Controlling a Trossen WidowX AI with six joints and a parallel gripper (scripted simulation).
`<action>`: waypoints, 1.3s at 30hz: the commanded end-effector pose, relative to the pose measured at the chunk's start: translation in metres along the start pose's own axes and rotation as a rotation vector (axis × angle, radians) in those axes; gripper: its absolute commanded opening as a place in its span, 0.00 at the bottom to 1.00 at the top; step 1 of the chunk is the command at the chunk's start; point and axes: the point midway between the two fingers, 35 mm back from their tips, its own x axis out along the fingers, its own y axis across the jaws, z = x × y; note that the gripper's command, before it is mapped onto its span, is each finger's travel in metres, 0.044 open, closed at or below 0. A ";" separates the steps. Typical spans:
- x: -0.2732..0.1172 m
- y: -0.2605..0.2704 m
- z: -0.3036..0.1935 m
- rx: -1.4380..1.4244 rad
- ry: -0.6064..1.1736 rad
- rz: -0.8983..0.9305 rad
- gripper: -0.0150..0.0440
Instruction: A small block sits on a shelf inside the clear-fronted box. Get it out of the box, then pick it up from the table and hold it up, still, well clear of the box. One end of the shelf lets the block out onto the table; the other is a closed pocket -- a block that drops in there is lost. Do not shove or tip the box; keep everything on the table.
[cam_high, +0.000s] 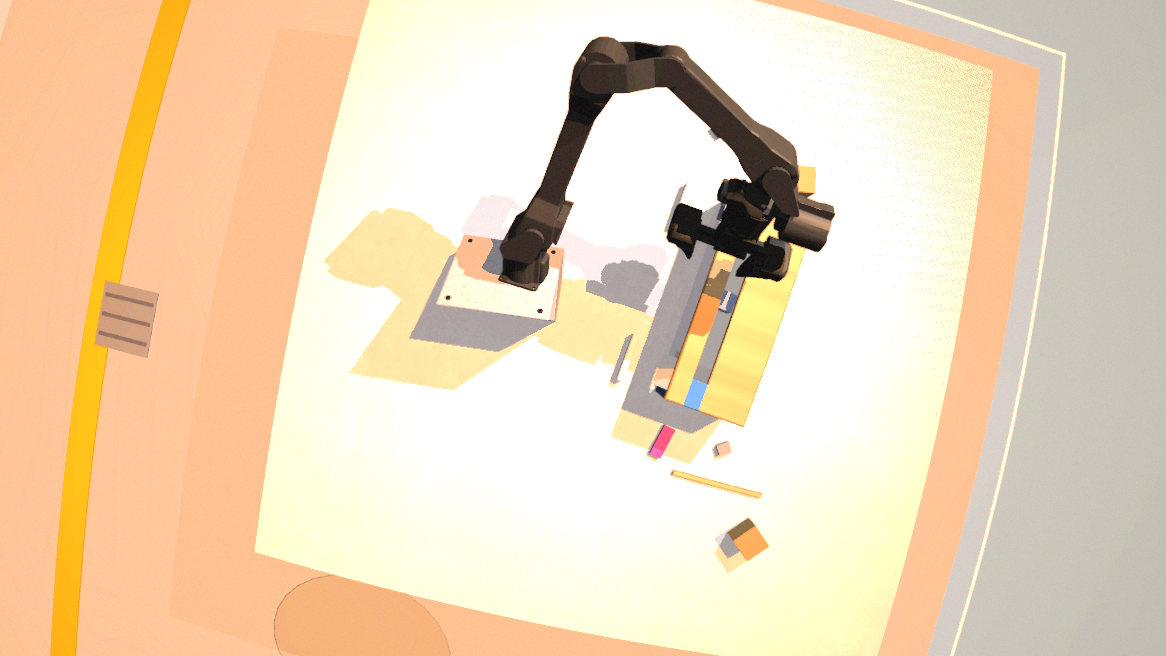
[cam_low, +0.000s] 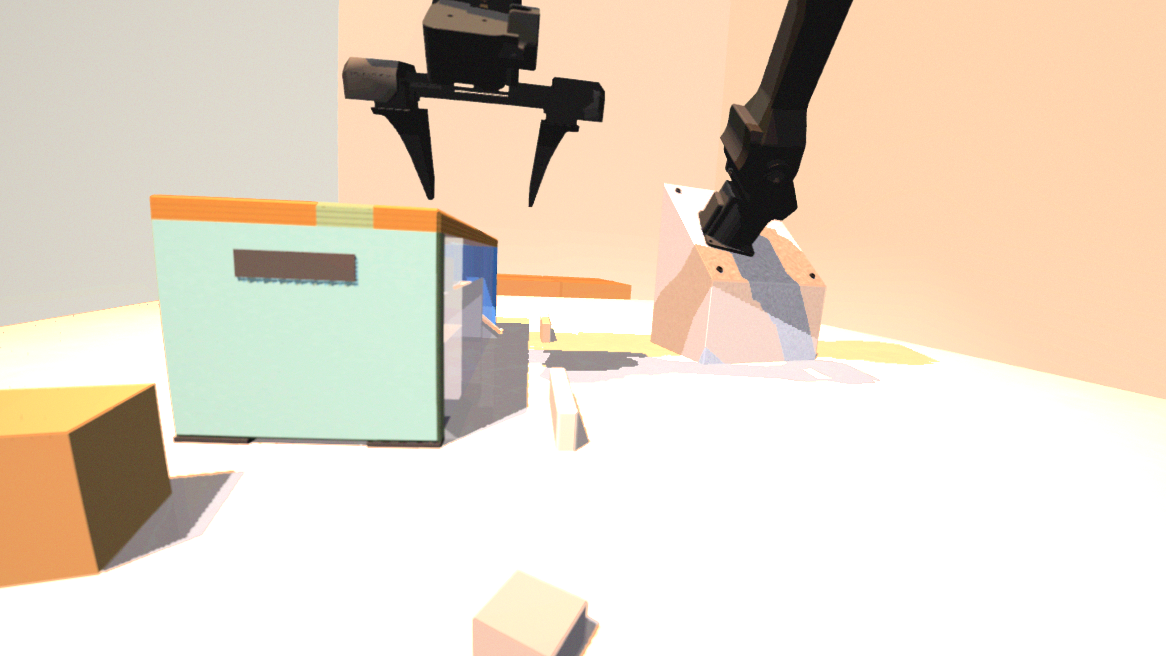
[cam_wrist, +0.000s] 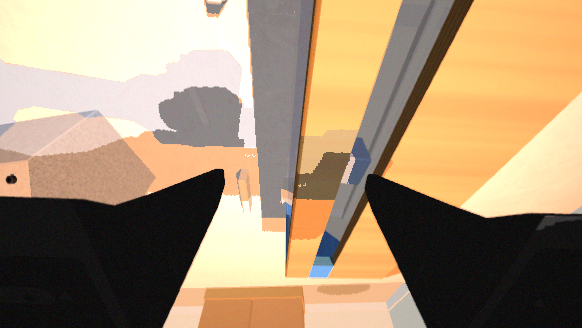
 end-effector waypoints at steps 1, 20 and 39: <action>0.008 0.001 0.001 0.007 0.003 0.006 0.93; 0.038 -0.002 0.011 0.007 0.002 0.005 0.93; 0.066 0.000 0.020 0.007 0.000 0.006 0.93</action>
